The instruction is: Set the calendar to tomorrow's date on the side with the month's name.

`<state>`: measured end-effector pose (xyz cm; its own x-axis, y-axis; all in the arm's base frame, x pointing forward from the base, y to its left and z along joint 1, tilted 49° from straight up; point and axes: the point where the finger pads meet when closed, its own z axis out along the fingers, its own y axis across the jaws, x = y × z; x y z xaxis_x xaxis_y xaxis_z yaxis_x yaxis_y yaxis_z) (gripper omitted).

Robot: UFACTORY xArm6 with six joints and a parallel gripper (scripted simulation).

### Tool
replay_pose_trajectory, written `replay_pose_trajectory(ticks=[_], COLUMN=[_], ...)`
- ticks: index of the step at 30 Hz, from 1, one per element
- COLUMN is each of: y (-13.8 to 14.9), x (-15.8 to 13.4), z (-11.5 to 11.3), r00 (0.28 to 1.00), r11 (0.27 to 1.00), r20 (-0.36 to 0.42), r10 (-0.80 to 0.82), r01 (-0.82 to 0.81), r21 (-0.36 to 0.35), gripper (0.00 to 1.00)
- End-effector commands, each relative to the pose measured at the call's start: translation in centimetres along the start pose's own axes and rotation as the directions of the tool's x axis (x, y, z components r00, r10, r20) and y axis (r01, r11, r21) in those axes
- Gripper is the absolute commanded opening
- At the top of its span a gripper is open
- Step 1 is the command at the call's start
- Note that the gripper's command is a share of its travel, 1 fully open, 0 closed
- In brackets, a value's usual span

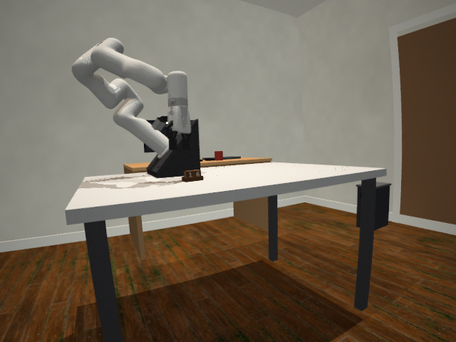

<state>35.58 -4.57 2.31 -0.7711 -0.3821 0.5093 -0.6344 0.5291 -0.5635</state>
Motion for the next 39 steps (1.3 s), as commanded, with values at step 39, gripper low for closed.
replay_pose_trajectory(ticks=[39], y=[1.7], x=[-2.2], z=[1.3], r00=[0.538], r11=[0.538], r20=[0.009], r10=[-0.843], r01=[0.843], r21=[-0.006], gripper=[1.0])
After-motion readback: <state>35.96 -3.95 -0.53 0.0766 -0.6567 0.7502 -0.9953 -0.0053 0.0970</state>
